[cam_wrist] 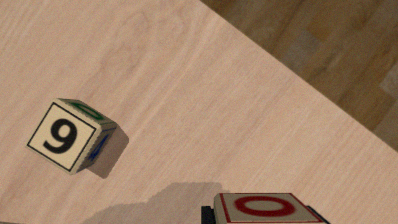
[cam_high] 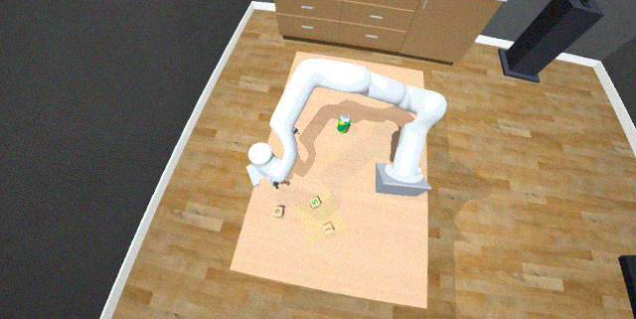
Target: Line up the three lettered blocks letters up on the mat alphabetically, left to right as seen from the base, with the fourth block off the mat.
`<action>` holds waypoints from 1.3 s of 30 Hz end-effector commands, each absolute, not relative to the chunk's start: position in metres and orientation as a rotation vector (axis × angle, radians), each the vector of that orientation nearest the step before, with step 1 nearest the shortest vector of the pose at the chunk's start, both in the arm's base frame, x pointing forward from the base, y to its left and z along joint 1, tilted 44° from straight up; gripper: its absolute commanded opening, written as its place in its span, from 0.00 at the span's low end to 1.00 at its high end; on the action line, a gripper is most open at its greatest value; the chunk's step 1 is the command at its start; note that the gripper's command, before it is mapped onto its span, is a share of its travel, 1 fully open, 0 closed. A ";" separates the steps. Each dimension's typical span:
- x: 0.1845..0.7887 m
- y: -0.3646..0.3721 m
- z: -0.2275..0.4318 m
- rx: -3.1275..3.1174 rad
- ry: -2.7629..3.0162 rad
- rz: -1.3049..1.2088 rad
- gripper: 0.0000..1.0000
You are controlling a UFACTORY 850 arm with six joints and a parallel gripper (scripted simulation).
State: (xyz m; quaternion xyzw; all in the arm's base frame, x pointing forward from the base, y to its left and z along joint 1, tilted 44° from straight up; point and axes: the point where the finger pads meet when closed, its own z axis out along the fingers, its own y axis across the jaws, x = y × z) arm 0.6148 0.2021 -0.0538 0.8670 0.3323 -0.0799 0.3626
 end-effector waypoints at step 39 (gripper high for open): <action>0.476 0.259 -0.111 2.402 -0.162 0.210 0.44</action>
